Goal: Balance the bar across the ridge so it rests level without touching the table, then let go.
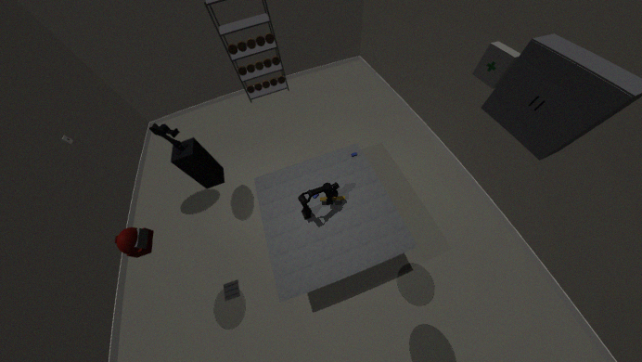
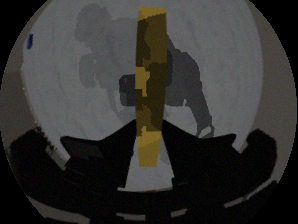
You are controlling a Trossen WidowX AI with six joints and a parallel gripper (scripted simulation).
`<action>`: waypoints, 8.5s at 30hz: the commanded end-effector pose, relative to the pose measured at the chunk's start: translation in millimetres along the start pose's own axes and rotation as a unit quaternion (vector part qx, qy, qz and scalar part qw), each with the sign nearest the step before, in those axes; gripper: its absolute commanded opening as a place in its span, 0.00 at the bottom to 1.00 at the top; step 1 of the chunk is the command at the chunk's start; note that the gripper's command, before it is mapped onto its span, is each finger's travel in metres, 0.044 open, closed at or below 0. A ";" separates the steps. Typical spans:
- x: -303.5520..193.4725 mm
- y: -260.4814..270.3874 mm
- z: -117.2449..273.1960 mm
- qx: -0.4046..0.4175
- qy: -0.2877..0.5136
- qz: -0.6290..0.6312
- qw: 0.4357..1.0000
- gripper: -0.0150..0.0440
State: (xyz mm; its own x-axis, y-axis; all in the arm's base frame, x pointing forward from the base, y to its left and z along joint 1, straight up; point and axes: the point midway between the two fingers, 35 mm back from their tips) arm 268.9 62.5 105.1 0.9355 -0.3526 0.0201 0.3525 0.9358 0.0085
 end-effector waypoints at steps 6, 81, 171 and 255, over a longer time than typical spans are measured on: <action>-0.3 0.6 -1.1 0.002 0.001 -0.002 1.000 0.25; -1.2 0.4 -3.2 0.002 0.001 -0.002 1.000 0.25; -0.6 0.2 -1.7 0.001 -0.001 0.000 1.000 0.25; 3.0 2.5 29.4 0.001 -0.001 0.000 1.000 1.00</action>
State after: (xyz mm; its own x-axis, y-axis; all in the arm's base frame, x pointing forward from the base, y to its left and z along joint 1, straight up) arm 266.7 62.5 111.6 0.9358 -0.3525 0.0075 0.3525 0.9358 0.0004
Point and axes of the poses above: the point midway between the two fingers, 35 mm back from their tips, its own z axis back along the fingers, its own y axis across the jaws, x = y × z, and after that the axes turned 4 degrees about -z, right-handed
